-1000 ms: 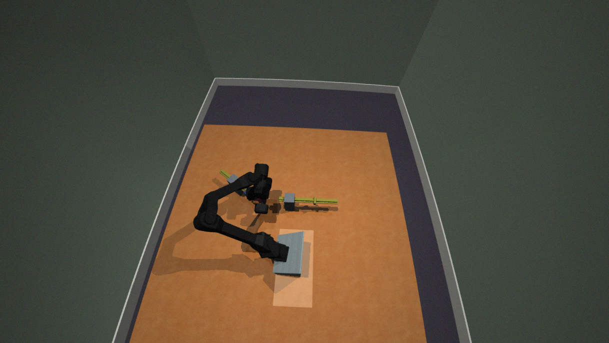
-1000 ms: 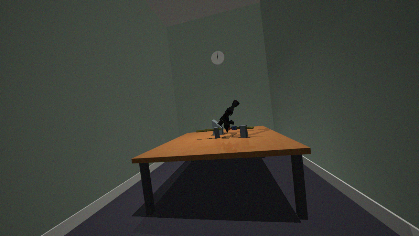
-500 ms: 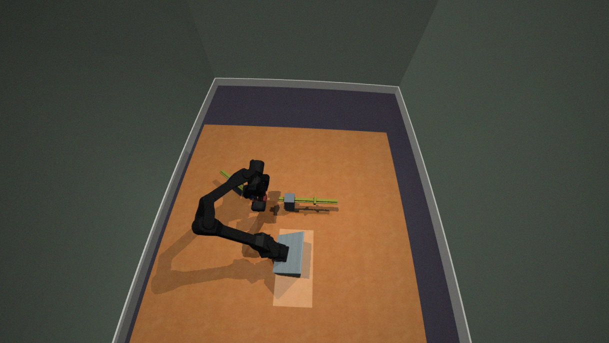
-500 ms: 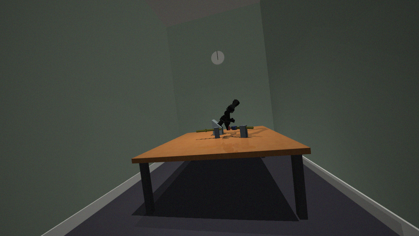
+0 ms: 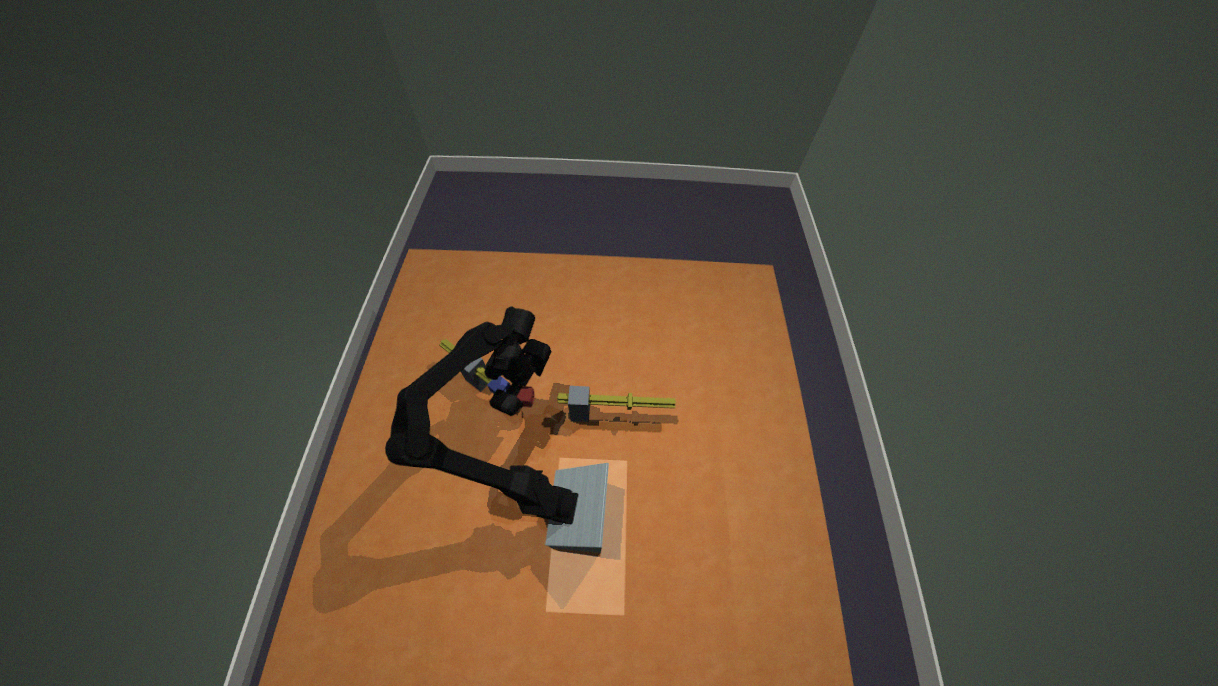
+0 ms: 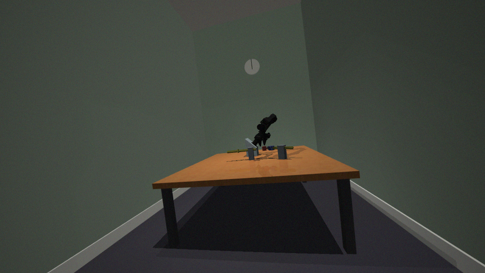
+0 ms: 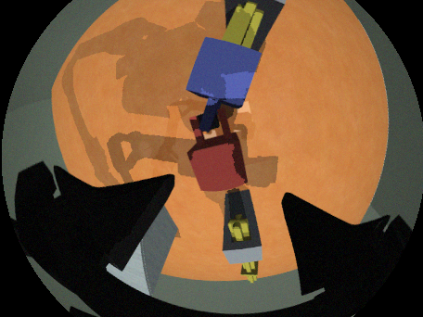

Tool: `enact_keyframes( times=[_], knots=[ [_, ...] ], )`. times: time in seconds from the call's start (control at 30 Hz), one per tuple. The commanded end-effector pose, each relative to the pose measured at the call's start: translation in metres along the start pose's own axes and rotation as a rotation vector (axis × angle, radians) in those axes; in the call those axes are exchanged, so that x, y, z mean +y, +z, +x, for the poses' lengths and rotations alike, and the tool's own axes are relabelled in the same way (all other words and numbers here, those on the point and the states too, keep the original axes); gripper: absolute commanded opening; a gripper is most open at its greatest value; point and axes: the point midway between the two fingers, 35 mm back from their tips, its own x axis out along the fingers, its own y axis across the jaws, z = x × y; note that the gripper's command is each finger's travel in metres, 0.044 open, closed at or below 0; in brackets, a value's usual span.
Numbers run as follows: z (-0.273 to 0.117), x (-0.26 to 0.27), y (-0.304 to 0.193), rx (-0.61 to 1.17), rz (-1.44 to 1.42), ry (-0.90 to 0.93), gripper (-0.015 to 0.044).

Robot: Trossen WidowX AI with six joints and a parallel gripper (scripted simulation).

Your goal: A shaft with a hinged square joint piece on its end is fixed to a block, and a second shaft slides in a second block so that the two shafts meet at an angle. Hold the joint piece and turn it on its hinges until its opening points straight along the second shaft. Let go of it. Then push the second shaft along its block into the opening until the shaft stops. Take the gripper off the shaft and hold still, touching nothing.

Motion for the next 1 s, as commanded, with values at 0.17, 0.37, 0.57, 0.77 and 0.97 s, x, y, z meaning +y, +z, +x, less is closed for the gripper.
enact_keyframes(
  times=[0.17, 0.37, 0.57, 0.77, 0.97],
  knots=[
    [-0.029, -0.003, -0.003, -0.020, 0.285, 0.004, 0.0440],
    [-0.051, -0.004, -0.005, -0.034, 0.492, 0.011, 0.0440],
    [-0.072, -0.002, -0.007, -0.050, 0.698, 0.021, 0.0440],
    [-0.092, 0.000, -0.009, -0.068, 0.897, 0.033, 0.0440],
    [-0.094, 0.000, -0.011, -0.064, 0.905, 0.032, 0.0440]
  ],
)
